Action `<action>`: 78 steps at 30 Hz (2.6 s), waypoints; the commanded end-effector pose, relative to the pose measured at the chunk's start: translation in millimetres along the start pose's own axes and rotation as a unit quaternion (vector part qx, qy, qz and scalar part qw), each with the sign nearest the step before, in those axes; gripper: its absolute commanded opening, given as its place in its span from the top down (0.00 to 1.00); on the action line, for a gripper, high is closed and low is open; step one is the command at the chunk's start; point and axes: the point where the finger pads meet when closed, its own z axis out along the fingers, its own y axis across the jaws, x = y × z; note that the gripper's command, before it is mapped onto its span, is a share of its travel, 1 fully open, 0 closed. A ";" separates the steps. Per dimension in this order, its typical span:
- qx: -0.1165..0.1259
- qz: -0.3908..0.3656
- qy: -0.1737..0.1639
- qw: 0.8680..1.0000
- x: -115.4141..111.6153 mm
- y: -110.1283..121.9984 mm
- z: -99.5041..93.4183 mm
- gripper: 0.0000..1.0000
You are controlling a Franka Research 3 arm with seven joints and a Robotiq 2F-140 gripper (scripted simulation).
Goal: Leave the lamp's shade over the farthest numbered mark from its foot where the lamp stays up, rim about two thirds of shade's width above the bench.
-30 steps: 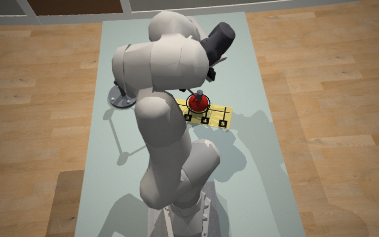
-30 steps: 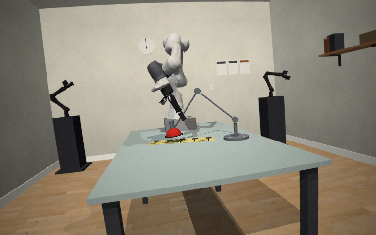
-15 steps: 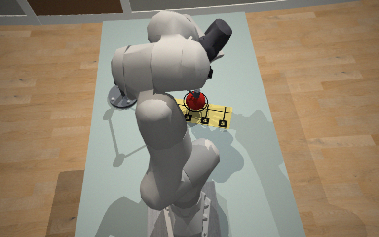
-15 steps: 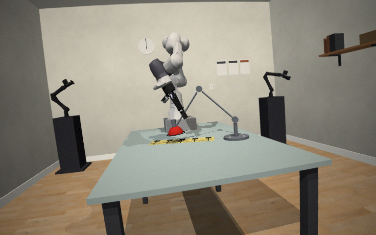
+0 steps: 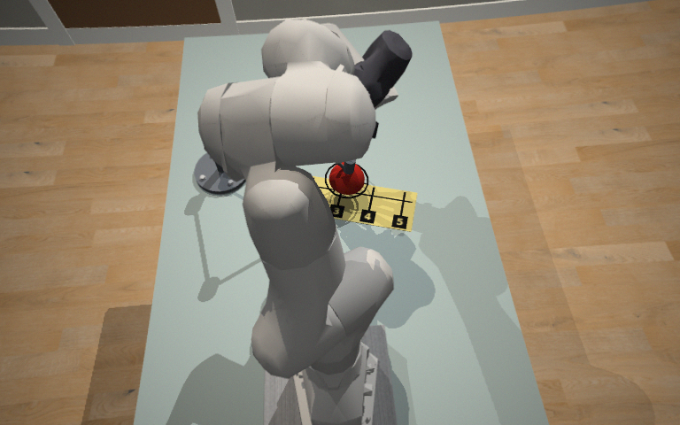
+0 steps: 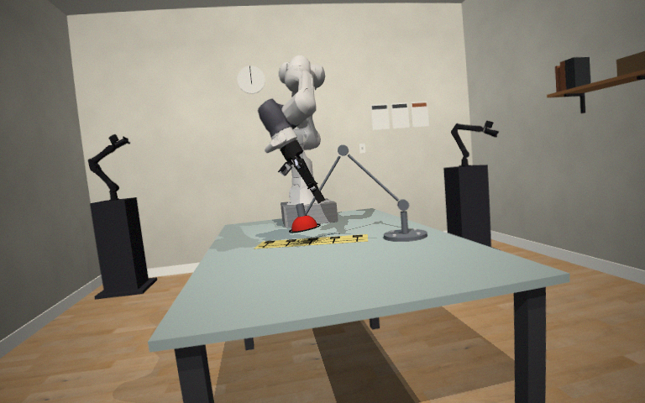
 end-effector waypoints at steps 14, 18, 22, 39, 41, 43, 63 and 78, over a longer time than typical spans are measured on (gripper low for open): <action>-0.004 -0.002 -0.007 1.000 -25.4 1.3 3.7 0.90; -0.004 -0.002 -0.007 1.000 -25.6 1.4 3.8 0.90; -0.004 -0.002 -0.007 1.000 -23.8 1.3 3.6 0.90; -0.004 -0.002 -0.007 1.000 -19.2 1.3 3.1 0.90; -0.004 -0.002 -0.007 1.000 -19.1 1.3 3.1 0.90; -0.004 -0.002 -0.007 1.000 -19.1 1.3 3.1 0.90; -0.004 -0.002 -0.007 1.000 -19.0 1.3 3.1 0.90; -0.004 -0.002 -0.007 1.000 -23.1 1.8 4.9 0.90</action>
